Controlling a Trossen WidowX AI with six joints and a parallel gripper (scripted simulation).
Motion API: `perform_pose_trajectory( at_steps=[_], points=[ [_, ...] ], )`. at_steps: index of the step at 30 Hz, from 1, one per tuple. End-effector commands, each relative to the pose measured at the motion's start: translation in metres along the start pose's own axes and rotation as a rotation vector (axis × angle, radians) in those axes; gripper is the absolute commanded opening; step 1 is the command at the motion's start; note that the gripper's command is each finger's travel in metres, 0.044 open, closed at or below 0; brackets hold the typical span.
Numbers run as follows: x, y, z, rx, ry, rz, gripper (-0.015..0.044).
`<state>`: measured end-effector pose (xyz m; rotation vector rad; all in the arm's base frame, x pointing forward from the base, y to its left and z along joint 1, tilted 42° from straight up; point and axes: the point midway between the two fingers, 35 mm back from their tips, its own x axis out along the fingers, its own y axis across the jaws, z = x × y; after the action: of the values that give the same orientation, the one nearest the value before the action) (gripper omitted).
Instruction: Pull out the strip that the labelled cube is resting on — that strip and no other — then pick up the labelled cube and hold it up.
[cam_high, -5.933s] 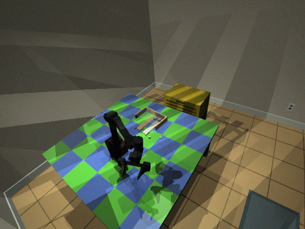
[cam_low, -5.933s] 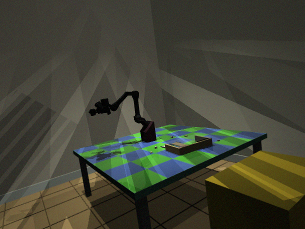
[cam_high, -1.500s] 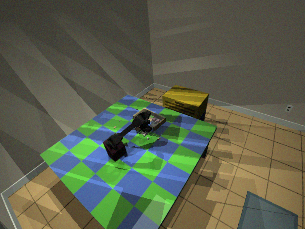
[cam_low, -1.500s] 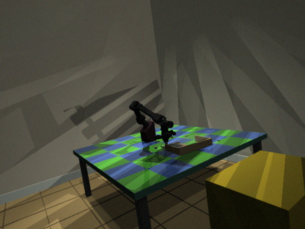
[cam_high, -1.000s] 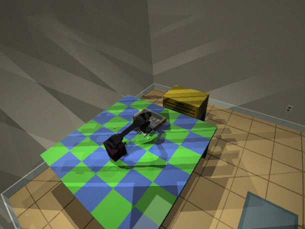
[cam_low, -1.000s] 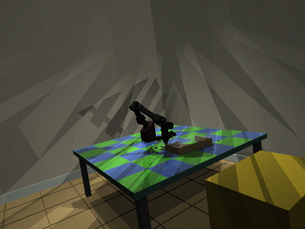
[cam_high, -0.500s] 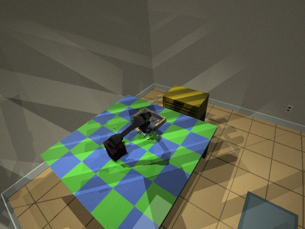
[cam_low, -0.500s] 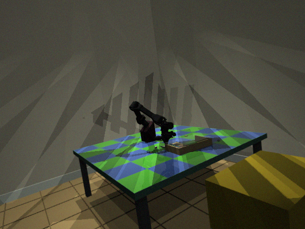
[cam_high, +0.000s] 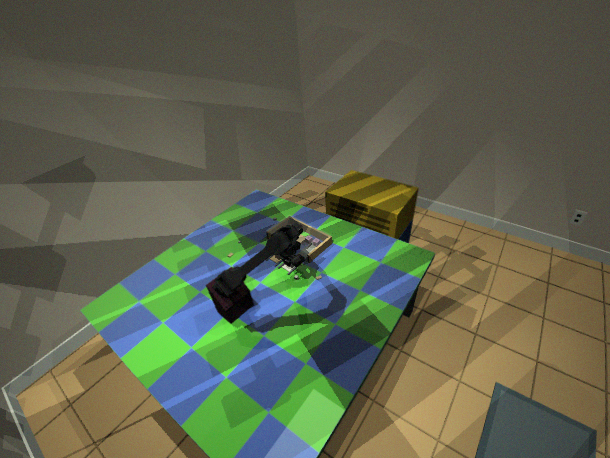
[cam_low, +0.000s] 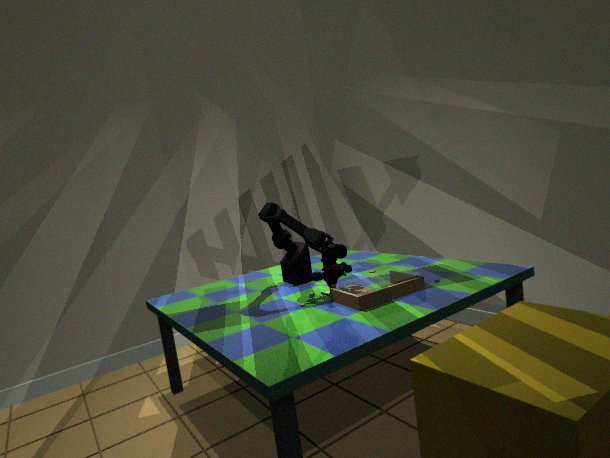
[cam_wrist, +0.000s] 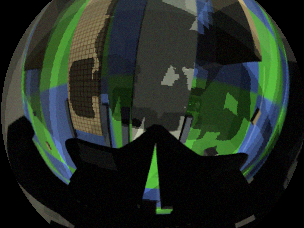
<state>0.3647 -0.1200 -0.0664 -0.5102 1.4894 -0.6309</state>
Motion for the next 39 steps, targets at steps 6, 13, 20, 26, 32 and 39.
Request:
perform_pose_trajectory(
  at_steps=[6, 13, 20, 26, 32, 39],
  points=[
    [0.003, 0.0, 0.0, -0.005, 0.002, -0.003, 0.0],
    [0.003, 0.0, 0.001, -0.005, 0.002, -0.003, 0.0],
    [0.004, -0.001, 0.002, -0.005, 0.002, -0.003, 0.0],
    [0.005, -0.001, 0.004, -0.005, 0.002, -0.003, 0.0],
    [0.005, -0.001, 0.004, -0.005, 0.002, -0.003, 0.0],
    [0.005, -0.001, -0.006, -0.005, 0.002, -0.003, 0.0]
  ],
)
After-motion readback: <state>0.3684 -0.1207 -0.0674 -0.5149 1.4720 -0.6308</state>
